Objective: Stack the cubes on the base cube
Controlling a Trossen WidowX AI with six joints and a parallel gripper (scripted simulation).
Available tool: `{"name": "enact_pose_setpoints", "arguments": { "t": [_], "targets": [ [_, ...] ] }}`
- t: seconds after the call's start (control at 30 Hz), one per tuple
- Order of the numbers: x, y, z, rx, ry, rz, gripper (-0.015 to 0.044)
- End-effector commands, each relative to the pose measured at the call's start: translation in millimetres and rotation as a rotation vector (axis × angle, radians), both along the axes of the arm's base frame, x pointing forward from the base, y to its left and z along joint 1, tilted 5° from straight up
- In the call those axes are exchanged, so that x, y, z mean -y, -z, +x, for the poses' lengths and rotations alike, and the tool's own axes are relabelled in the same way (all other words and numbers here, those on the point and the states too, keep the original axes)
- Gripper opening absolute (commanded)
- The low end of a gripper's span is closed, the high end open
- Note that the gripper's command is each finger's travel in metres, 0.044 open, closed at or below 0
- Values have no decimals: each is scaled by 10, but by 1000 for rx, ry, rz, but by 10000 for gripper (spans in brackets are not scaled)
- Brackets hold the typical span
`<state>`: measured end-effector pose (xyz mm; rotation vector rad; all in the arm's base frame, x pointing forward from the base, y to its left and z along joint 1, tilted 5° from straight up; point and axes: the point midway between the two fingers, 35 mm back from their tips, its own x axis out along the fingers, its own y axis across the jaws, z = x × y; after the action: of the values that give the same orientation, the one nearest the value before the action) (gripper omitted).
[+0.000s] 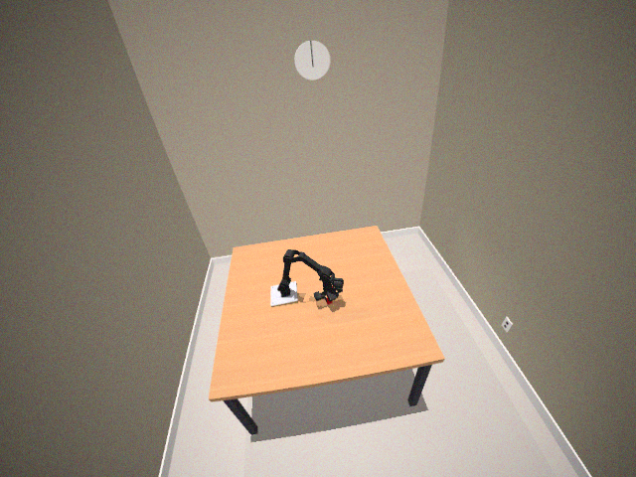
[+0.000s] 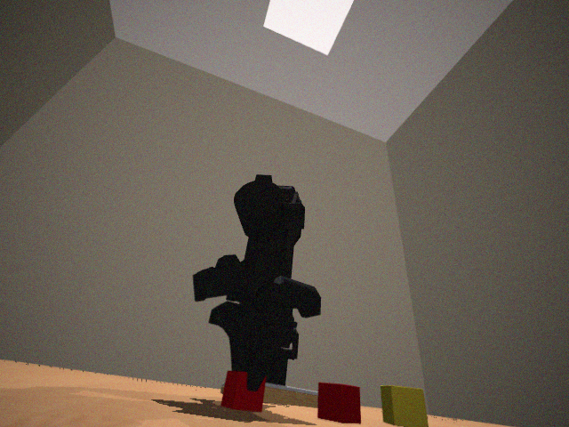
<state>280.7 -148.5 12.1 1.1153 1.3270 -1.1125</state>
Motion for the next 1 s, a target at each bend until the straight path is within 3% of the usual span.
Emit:
{"name": "enact_pose_setpoints", "arguments": {
  "t": [0.0, 0.97],
  "targets": [
    [12, -36, 11, 0, -3, -4, 105],
    [50, -945, 63, 0, -3, -4, 105]
  ]
}}
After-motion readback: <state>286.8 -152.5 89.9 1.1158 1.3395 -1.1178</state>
